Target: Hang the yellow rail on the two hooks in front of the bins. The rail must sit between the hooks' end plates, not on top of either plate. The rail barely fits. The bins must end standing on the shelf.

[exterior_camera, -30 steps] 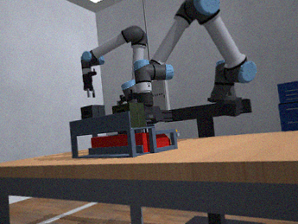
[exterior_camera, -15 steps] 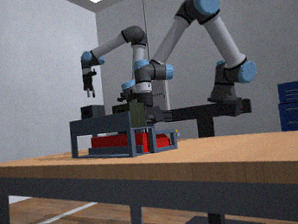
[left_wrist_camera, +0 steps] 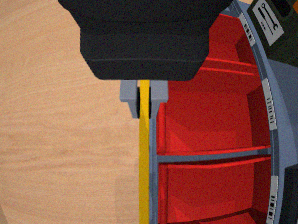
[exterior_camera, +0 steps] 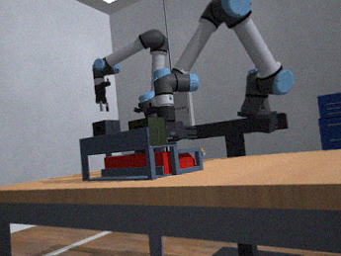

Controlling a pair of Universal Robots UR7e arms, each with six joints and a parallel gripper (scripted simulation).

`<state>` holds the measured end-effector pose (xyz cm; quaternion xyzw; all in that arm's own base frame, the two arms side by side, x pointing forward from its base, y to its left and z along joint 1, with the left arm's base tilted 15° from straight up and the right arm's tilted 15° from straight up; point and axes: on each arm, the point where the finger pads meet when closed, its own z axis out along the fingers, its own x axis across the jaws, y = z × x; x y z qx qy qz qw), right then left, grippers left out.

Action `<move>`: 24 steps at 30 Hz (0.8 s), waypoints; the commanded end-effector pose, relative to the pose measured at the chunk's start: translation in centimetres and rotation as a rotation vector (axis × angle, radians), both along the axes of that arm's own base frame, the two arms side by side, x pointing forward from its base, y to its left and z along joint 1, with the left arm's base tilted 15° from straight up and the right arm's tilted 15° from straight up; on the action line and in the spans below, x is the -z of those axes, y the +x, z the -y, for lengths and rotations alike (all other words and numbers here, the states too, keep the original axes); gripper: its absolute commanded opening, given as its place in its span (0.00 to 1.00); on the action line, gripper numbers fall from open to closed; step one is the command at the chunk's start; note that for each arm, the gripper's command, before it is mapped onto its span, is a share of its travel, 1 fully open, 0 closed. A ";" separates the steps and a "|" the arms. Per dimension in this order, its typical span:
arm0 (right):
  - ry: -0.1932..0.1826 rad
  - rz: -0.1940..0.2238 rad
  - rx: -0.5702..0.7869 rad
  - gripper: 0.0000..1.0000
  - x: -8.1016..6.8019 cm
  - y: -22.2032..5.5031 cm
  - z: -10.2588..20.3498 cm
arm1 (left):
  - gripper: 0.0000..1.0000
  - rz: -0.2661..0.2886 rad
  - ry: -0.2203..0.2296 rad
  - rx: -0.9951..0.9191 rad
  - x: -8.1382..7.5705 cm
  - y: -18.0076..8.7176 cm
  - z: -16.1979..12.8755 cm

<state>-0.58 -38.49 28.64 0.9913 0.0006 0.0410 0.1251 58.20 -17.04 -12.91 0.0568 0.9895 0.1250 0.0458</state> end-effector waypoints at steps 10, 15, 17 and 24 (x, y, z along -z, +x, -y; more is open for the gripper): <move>-0.002 0.000 0.000 1.00 -0.1 0.0 0.0 | 0.00 0.001 -0.001 0.000 0.1 0.1 0.0; -0.002 0.000 0.000 1.00 -0.1 0.0 0.0 | 0.00 0.001 -0.001 0.000 0.2 0.1 0.0; -0.002 0.000 0.000 1.00 -0.1 0.0 0.0 | 0.00 0.001 -0.001 0.000 0.2 0.1 0.0; -0.002 0.000 0.000 1.00 -0.1 0.0 0.0 | 0.00 0.001 -0.001 0.000 0.2 0.1 0.0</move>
